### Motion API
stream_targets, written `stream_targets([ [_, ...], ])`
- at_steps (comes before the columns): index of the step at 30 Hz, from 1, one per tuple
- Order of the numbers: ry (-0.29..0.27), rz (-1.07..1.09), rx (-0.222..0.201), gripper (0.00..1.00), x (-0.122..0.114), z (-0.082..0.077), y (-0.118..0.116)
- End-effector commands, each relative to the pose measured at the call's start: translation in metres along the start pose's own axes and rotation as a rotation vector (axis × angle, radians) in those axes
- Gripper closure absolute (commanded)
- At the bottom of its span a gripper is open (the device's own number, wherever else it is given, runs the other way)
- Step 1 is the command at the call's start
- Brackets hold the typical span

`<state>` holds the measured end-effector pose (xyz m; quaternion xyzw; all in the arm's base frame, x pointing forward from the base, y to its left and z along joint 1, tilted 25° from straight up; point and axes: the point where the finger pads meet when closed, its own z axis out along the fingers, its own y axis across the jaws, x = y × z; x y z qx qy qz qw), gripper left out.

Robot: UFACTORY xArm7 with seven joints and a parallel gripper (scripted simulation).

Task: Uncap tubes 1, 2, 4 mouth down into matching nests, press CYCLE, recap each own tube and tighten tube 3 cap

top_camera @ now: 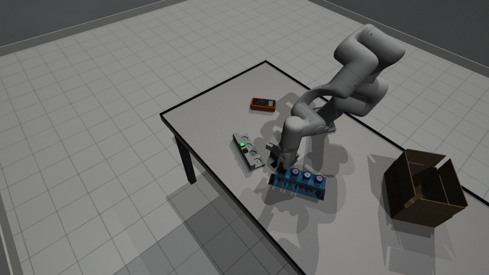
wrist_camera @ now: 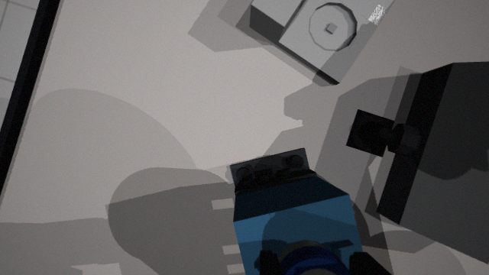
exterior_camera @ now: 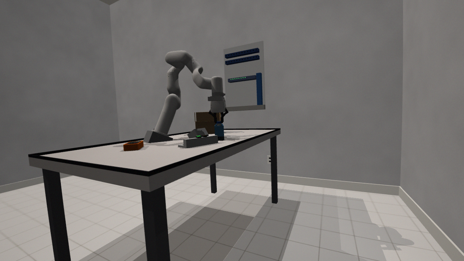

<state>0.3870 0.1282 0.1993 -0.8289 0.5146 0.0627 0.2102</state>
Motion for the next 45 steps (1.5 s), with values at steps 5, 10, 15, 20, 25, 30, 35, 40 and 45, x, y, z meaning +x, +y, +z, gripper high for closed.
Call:
stream_targets([
  [5,0.009,0.142,0.002,1.0,0.0002,-0.0008,-0.0011],
  [10,0.009,0.142,0.002,0.54,0.0002,-0.0009,-0.0011],
  [15,0.009,0.142,0.002,0.54,0.0002,-0.0009,-0.0011],
  [20,0.009,0.102,0.002,0.54,0.0002,-0.0014,-0.0011],
  [25,0.009,-0.098,0.001,0.54,0.0002,-0.0018,-0.0011],
  [30,0.009,-0.218,0.0,0.54,0.0002,-0.0018,-0.0011],
  [35,0.009,-0.418,-0.001,0.54,0.0002,-0.0018,-0.0011],
  [40,0.009,-0.618,-0.002,0.54,0.0002,-0.0018,-0.0011],
  [45,0.009,-0.644,-0.002,0.54,0.0002,-0.0018,-0.0011],
])
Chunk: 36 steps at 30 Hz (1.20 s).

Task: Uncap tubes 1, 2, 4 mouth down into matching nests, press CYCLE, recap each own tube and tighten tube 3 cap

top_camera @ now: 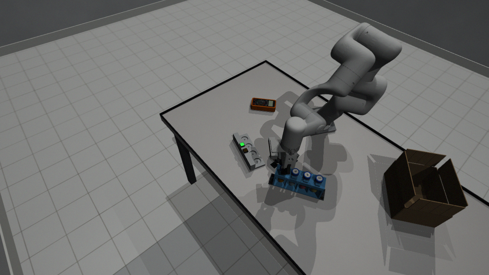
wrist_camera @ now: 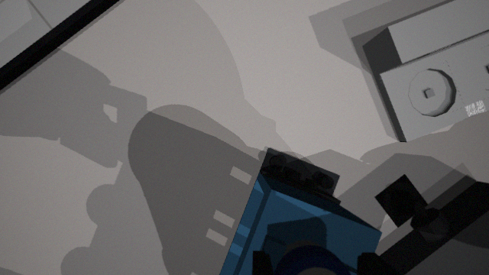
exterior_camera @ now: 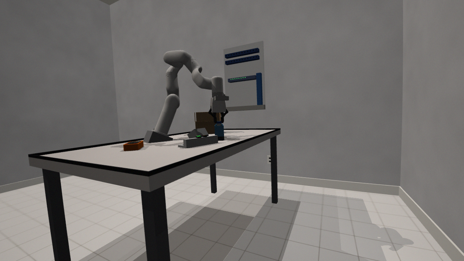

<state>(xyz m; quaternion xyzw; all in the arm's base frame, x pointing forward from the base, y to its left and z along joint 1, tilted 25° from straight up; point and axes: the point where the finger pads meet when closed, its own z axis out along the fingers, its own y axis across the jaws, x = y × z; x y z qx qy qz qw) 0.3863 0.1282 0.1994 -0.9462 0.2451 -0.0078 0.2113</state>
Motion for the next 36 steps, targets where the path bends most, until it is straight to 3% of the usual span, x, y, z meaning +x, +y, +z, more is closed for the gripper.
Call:
stream_targets([
  [1,-0.006,-0.037,0.01,0.54,0.0013,-0.0016,-0.001],
  [3,-0.006,-0.037,0.01,0.54,0.0013,-0.0016,-0.001],
  [4,-0.006,-0.037,0.01,1.0,0.0013,-0.0016,-0.001],
  [18,-0.005,-0.037,0.01,1.0,0.0014,-0.0016,-0.001],
  [36,-0.008,0.496,0.008,1.0,0.0014,-0.0008,-0.001],
])
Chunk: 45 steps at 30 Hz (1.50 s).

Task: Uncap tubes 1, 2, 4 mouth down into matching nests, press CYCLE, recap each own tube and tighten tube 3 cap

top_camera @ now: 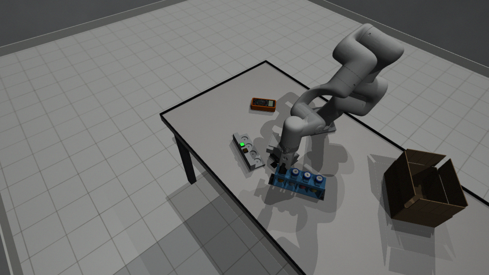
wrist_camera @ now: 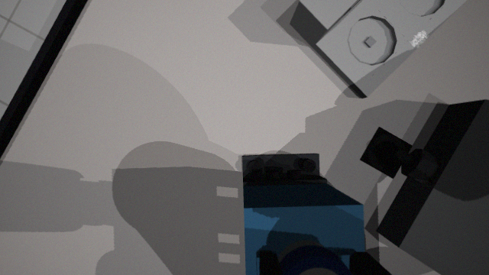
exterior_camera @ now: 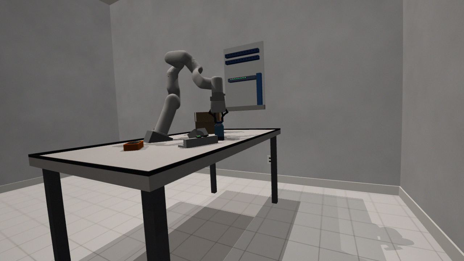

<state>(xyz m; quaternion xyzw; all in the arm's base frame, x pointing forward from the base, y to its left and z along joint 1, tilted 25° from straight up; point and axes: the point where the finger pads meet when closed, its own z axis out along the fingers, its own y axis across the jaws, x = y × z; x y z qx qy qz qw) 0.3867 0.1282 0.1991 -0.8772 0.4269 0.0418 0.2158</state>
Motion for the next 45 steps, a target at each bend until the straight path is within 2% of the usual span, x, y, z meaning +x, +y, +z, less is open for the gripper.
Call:
stream_targets([
  [1,0.011,0.128,0.001,1.0,0.0005,-0.0011,-0.0013],
  [8,0.011,0.347,0.002,1.0,0.0005,-0.0007,-0.0013],
  [15,0.011,0.347,0.002,1.0,0.0005,-0.0007,-0.0013],
  [16,0.011,0.347,0.002,0.54,0.0005,-0.0007,-0.0013],
  [26,0.011,0.347,0.002,0.54,0.0005,-0.0007,-0.0013],
  [30,0.011,0.187,0.001,0.54,0.0004,-0.0018,-0.0013],
  [32,0.011,0.187,0.001,0.54,0.0004,-0.0018,-0.0013],
  [45,0.011,-0.333,-0.002,0.54,0.0005,-0.0017,-0.0013],
])
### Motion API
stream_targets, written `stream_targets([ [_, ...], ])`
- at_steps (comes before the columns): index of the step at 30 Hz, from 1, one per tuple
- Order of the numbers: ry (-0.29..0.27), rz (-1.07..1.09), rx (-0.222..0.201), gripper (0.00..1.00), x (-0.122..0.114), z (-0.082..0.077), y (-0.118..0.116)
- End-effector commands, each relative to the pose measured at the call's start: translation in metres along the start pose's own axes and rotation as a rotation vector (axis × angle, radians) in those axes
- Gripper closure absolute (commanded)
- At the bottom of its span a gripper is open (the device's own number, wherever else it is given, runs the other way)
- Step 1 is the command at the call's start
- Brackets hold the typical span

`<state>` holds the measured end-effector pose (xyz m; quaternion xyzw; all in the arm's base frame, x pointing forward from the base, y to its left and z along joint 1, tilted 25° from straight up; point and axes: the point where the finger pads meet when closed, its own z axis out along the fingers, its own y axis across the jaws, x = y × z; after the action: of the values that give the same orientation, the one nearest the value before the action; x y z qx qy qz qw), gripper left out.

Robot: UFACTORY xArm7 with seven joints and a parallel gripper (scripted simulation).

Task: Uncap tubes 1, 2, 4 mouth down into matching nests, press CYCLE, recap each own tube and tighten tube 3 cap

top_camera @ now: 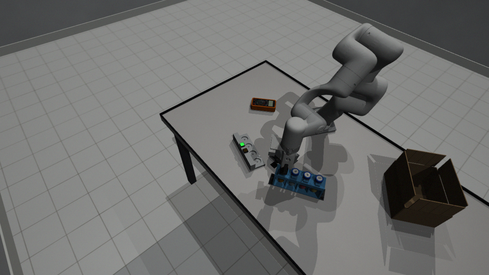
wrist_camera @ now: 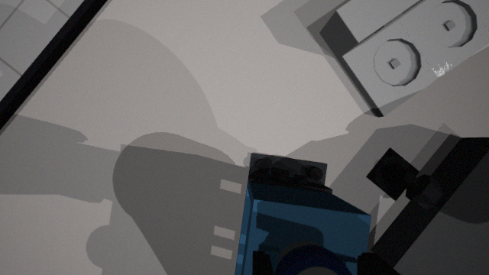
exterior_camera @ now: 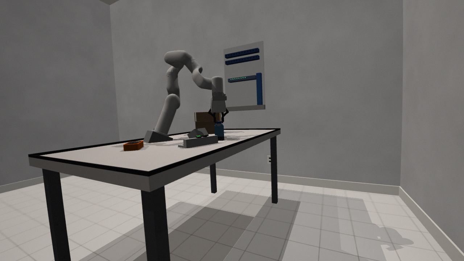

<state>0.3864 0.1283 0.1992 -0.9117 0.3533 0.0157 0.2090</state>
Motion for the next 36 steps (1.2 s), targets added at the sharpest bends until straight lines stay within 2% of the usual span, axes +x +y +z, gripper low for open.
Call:
stream_targets([
  [1,-0.01,-0.204,0.012,0.54,0.0011,-0.0016,-0.0013],
  [4,-0.01,-0.244,0.012,0.54,0.0011,-0.0016,-0.0012],
  [14,-0.007,-0.644,0.014,0.54,0.0011,-0.0015,-0.0012],
  [22,-0.007,-0.662,0.014,0.54,0.001,-0.0015,-0.0012],
  [23,-0.007,-0.662,0.014,1.0,0.001,-0.0015,-0.0012],
  [35,-0.007,-0.662,0.014,1.0,0.0011,-0.0015,-0.0013],
  [36,-0.008,-0.612,0.014,1.0,0.0011,-0.0014,-0.0013],
])
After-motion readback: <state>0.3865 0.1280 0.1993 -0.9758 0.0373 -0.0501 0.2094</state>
